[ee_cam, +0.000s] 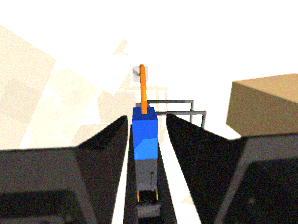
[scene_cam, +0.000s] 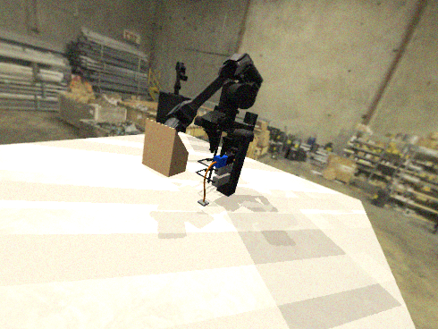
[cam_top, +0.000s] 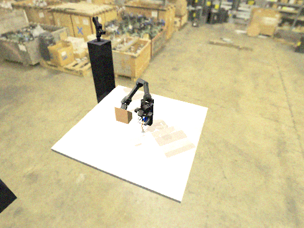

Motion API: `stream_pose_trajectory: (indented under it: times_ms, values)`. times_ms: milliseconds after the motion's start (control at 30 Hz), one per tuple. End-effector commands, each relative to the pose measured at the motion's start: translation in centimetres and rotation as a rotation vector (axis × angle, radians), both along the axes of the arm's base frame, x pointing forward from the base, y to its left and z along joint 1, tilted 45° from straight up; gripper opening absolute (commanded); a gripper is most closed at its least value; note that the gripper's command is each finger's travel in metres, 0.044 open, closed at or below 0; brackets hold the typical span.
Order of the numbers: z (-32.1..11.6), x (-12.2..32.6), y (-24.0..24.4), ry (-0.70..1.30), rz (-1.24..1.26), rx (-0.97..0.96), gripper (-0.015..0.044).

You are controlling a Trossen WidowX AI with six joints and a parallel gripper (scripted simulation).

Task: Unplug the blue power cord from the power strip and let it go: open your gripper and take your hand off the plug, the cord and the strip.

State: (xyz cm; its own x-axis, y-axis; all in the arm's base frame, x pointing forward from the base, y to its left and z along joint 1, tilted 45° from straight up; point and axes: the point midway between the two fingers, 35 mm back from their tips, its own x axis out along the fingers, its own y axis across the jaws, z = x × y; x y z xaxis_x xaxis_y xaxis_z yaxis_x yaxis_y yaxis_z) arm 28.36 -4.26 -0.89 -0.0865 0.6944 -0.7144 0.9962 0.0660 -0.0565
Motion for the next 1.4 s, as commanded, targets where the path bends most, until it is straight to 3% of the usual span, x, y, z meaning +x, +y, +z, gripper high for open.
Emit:
stream_pose_trajectory:
  times_ms: [0,1367]
  values:
    - [0.3,0.1,0.0,-0.003,0.003,-0.005,0.0160]
    - [0.8,-0.1,2.3,-0.003,0.003,-0.004,0.0160]
